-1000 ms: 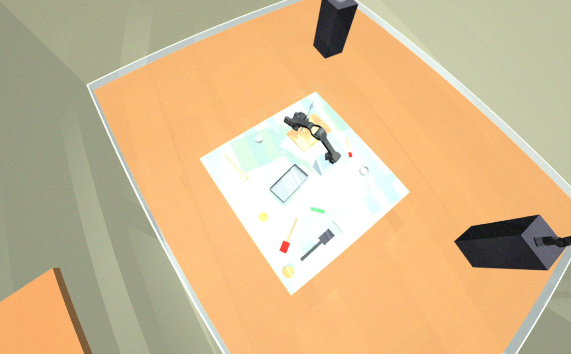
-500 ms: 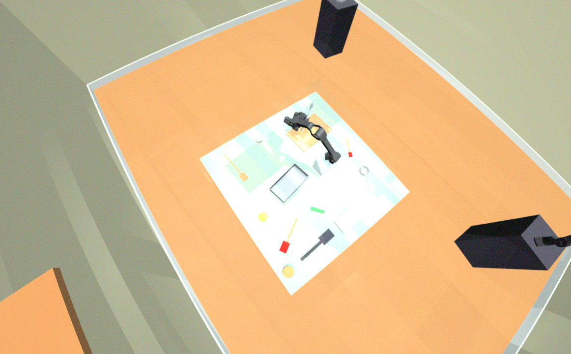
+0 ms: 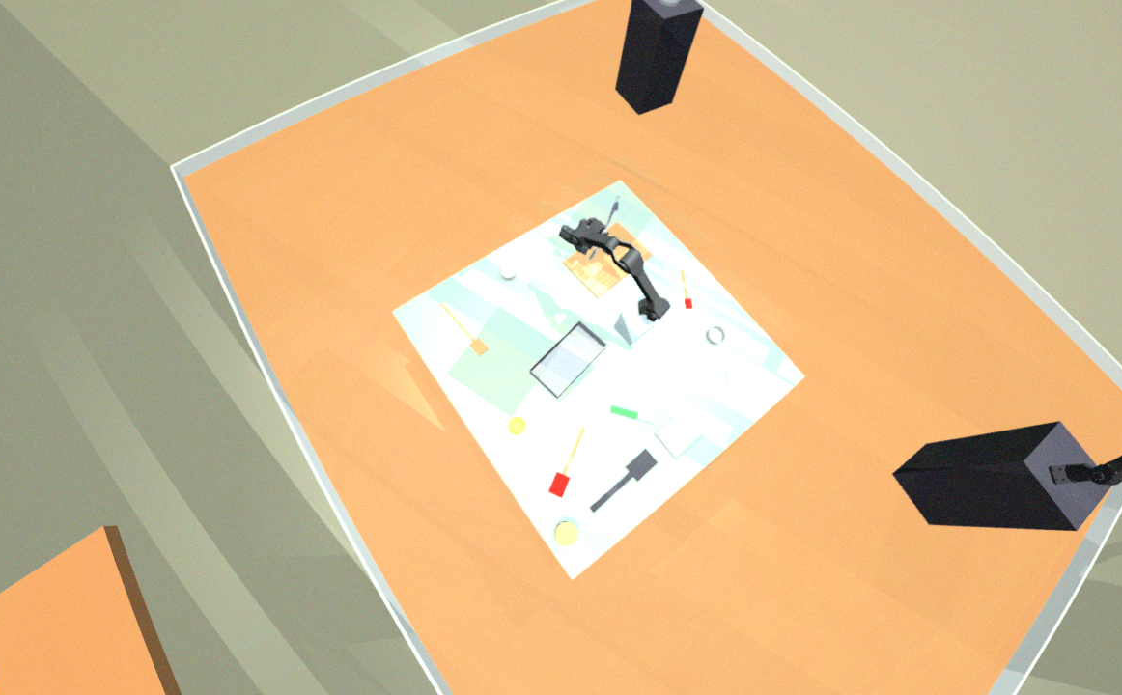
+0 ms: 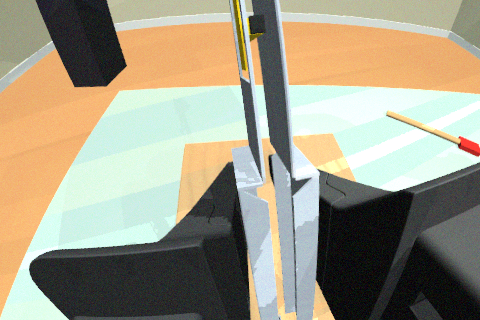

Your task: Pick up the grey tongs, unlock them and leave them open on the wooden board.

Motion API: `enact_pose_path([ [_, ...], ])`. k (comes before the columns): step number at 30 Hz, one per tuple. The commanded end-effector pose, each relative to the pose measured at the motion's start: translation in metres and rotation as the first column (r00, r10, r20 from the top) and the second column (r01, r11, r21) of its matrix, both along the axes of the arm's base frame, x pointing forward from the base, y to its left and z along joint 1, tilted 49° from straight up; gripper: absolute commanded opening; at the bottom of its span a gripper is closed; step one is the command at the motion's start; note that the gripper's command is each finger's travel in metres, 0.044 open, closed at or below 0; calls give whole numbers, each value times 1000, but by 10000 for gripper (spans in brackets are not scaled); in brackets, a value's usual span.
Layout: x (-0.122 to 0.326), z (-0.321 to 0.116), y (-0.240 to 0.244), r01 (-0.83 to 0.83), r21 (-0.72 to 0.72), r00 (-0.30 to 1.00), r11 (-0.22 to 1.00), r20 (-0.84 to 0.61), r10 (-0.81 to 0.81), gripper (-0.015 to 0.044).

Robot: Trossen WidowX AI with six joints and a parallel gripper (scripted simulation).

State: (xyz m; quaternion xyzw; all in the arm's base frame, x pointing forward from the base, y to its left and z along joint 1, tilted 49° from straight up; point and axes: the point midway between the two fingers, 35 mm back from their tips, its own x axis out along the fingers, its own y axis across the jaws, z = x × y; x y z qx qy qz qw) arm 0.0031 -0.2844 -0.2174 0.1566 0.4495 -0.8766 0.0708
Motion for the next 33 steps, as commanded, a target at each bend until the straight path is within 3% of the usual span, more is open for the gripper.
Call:
enact_pose_path([
  [1,-7,-3,-2,108,33,992,994,56,-110,-150],
  [10,-20,-10,2,359,151,903,921,193,-384,-150],
  [20,-27,-11,0,562,295,696,772,335,-635,-150],
  [29,-31,-6,-9,666,423,441,614,441,-782,-150],
  [33,-31,-6,-10,670,433,420,603,448,-789,-150],
])
